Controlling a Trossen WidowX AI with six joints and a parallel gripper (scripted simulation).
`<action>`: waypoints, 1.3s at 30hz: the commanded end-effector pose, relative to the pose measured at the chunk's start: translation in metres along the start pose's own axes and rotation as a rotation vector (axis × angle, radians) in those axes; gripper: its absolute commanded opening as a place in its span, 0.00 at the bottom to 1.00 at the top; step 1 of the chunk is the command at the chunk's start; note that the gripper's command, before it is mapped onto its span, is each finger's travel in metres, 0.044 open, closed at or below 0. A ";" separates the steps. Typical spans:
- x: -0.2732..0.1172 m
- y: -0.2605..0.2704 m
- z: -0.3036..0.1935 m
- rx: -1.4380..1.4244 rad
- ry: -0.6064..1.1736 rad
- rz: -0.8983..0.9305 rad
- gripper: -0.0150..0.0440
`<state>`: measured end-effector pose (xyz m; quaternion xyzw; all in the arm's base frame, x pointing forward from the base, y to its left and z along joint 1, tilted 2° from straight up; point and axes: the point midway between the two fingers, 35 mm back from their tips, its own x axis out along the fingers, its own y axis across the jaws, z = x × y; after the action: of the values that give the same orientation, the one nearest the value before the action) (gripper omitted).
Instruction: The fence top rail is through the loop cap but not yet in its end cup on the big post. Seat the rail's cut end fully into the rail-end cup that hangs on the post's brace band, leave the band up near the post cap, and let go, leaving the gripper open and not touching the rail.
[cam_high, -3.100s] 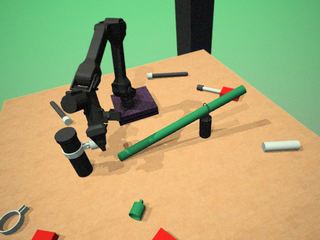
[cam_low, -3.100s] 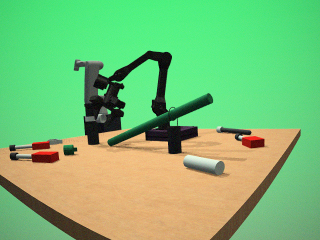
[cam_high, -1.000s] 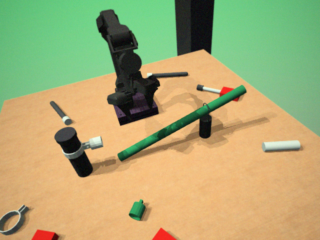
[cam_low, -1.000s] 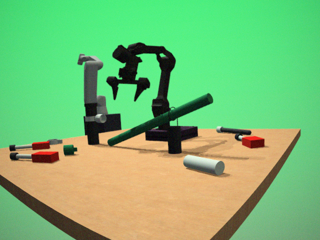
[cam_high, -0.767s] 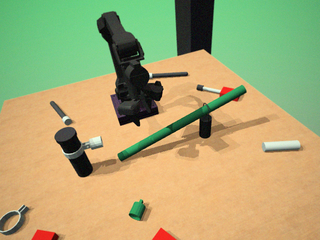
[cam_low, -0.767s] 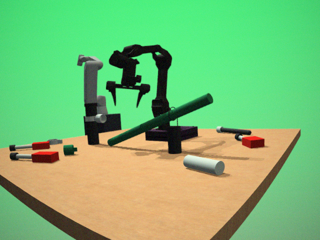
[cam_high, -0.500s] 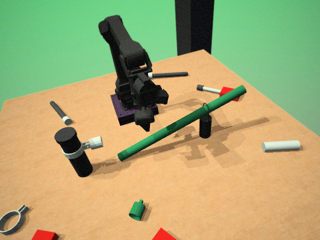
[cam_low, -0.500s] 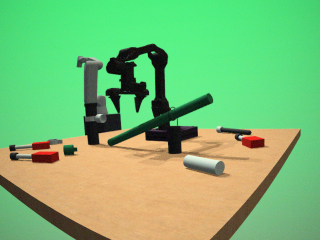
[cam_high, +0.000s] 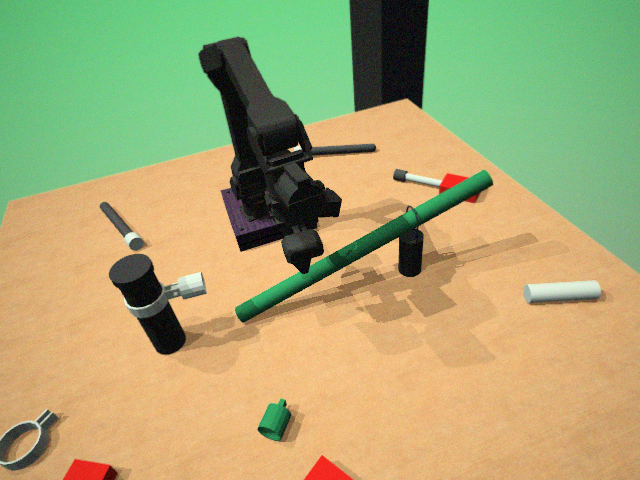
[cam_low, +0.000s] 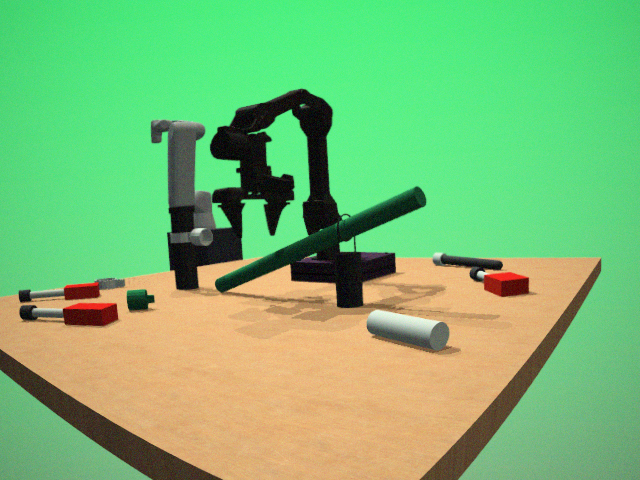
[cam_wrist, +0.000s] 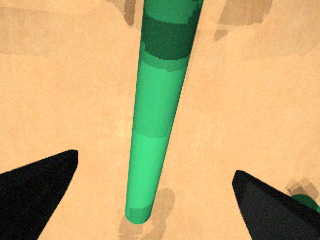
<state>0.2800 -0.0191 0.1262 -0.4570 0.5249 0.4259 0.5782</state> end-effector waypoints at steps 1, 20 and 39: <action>0.019 0.005 -0.002 -0.009 0.009 0.023 1.00; 0.043 0.004 -0.002 -0.009 0.009 0.023 1.00; 0.074 0.005 -0.002 -0.009 0.009 0.023 1.00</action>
<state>0.2843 -0.0186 0.0603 -0.4558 0.5269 0.4299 0.5743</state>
